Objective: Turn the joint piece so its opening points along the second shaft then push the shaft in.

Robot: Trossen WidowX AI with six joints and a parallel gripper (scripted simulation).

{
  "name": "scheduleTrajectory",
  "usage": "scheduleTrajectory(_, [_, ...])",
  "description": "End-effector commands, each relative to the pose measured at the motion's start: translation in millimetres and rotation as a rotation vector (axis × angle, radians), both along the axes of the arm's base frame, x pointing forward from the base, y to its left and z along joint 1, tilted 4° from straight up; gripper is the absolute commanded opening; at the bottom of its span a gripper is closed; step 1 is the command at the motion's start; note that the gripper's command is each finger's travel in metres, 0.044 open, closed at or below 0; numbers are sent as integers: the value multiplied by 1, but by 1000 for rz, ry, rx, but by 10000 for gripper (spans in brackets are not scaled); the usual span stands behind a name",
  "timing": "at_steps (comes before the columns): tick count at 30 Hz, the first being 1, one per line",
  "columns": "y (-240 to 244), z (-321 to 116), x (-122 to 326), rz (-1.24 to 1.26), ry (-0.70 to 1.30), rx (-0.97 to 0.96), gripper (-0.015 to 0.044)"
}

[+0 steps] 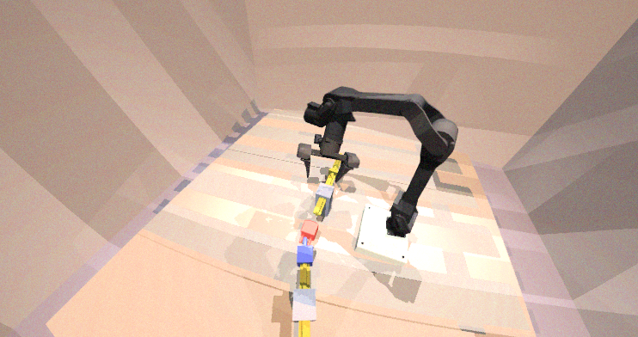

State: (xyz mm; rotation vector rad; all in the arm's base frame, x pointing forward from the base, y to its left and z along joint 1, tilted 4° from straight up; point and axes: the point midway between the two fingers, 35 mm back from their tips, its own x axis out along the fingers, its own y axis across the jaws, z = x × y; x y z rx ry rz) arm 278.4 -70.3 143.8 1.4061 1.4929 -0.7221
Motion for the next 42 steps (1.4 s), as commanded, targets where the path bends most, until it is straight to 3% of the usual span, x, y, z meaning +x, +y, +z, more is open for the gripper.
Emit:
scheduleTrajectory(1, [-18,-2,1,113,-48,-56,440])
scheduleTrajectory(17, [-92,-6,-8,599,-174,-260,440])
scheduleTrajectory(35, [-173,-6,-37,1178,-186,-386,440])
scheduleTrajectory(42, [-176,-6,-38,1194,-183,-388,440])
